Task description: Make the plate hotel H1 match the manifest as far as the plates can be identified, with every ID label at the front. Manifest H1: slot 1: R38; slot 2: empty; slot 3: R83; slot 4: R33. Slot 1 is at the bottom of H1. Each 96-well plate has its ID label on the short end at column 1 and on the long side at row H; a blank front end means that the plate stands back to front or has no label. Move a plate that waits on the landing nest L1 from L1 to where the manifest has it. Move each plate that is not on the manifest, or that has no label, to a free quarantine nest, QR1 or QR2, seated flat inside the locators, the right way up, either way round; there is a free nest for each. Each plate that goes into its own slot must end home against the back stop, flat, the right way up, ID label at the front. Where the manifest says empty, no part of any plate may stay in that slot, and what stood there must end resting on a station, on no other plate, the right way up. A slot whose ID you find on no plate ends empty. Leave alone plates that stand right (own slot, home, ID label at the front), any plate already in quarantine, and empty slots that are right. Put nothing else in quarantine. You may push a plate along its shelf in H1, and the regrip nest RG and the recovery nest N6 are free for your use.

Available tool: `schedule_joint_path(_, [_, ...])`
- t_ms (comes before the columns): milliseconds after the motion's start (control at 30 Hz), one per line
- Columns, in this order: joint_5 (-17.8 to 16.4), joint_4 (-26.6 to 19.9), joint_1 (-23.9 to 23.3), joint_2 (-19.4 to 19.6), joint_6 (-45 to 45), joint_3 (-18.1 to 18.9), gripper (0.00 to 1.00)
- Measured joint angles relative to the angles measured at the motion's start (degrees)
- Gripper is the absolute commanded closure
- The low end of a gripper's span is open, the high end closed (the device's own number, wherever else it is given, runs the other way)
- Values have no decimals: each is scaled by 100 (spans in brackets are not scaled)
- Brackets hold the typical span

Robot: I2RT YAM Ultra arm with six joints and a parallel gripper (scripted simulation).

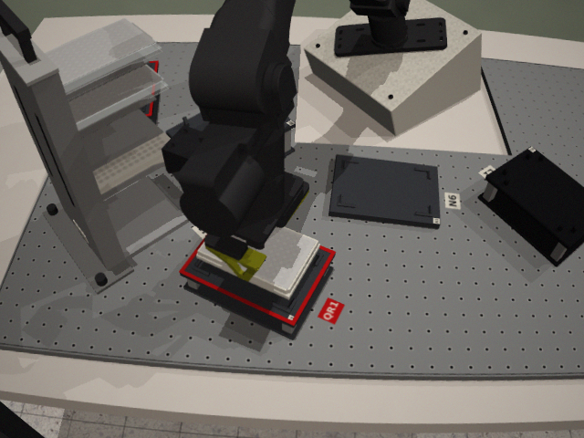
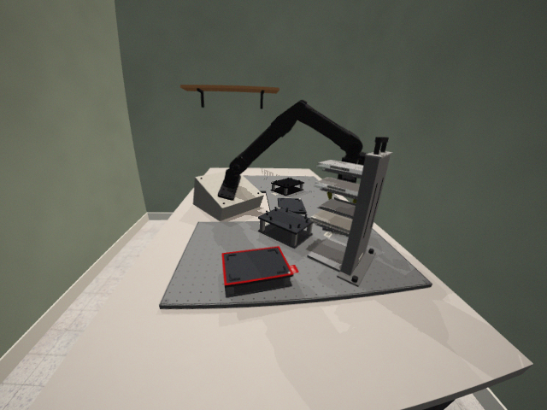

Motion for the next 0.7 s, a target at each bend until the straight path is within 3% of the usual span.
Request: schedule_joint_path(700, [-9, 236, -39, 74, -31, -151, 15])
